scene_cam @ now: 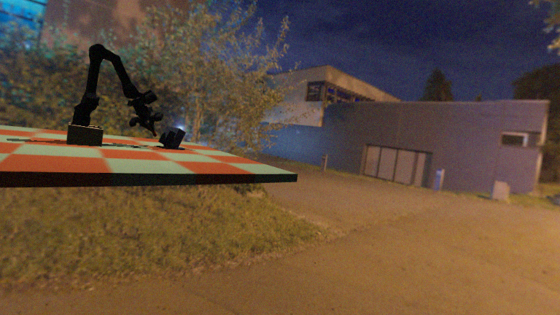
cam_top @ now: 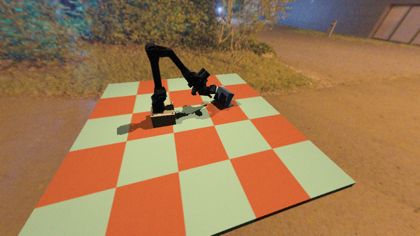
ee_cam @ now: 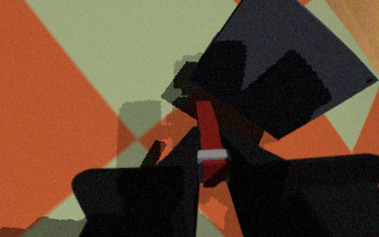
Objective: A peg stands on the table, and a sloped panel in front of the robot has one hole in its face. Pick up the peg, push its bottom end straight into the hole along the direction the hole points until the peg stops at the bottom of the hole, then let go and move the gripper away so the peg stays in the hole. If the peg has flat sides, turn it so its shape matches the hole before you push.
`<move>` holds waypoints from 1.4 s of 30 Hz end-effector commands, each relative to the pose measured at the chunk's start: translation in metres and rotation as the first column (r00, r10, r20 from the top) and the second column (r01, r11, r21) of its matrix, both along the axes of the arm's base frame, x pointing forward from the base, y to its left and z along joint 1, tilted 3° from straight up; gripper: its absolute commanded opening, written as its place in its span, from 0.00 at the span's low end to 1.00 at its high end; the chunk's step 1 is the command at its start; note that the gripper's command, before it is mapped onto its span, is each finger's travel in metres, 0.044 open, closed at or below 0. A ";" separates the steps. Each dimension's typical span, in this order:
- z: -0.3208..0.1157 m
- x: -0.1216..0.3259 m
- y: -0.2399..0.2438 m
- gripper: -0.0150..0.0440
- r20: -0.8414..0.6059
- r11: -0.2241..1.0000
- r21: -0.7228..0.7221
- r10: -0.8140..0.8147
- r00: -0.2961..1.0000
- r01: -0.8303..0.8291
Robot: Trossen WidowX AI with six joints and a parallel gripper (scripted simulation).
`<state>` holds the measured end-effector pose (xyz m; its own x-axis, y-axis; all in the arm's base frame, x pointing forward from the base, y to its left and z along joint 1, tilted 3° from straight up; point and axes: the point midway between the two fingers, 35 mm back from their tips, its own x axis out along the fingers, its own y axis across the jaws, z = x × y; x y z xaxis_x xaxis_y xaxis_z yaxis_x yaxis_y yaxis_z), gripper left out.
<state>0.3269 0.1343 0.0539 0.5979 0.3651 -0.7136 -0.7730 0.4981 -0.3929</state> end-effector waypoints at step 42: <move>0.010 -0.007 -0.029 0.25 0.035 0.911 0.336 -0.265 0.964 0.239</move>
<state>0.3229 0.1081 0.0639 0.7416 0.3958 -0.5417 -0.5922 0.7656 -0.2514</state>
